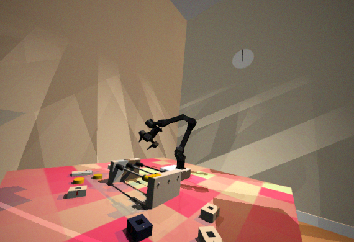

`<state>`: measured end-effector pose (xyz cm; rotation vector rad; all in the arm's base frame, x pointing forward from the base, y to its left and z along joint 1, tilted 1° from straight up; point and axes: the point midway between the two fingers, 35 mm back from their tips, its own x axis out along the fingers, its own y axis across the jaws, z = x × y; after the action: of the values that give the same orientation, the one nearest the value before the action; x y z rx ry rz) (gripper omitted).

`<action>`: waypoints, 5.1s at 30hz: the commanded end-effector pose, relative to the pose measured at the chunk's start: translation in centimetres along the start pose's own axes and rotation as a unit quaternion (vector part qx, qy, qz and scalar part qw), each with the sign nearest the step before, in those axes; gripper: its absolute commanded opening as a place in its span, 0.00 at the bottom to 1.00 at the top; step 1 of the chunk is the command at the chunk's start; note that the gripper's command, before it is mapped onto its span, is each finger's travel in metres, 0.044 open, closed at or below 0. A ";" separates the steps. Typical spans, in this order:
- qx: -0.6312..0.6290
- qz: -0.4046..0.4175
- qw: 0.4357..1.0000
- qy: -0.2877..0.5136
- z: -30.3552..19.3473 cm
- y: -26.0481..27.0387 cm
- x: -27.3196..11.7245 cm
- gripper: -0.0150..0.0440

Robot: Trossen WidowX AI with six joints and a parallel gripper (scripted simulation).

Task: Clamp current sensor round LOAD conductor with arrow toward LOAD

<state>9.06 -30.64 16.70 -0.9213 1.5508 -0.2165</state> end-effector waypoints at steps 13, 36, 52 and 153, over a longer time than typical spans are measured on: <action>0.253 -0.156 0.894 -0.336 18.5 -5.0 -11.3 1.00; 0.402 0.084 0.598 -0.688 28.0 1.1 -30.0 1.00; 0.301 0.226 0.773 -0.511 36.9 6.8 -27.8 1.00; 0.291 0.346 0.892 -0.030 25.8 24.3 -10.9 0.91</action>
<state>21.22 2.04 3.94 0.1153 1.5334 -0.1219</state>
